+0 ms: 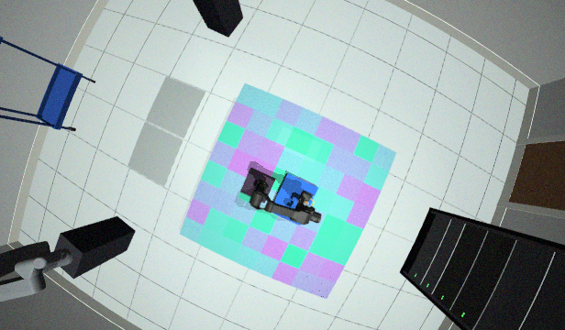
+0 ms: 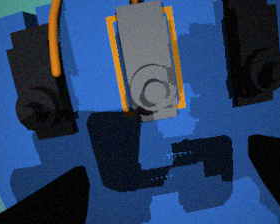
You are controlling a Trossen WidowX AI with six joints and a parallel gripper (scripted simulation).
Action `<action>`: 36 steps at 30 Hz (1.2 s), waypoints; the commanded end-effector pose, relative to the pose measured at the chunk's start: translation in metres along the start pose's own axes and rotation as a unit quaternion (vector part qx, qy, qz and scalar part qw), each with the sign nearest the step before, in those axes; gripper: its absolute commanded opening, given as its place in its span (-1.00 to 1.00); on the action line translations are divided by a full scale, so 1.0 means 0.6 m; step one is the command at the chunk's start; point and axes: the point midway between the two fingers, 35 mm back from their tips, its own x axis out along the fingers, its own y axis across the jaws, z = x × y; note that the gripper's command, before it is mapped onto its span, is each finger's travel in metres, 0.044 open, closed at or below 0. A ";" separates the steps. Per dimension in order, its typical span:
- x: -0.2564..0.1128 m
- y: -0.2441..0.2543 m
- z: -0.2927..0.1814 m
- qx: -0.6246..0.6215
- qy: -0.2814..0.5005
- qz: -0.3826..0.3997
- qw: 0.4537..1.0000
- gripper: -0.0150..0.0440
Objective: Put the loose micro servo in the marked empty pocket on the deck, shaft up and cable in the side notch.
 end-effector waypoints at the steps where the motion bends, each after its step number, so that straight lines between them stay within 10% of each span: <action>1: -0.046 0.000 -0.082 0.003 -0.001 0.000 1.000 1.00; 36: -0.121 0.000 -0.085 0.001 -0.013 0.001 1.000 1.00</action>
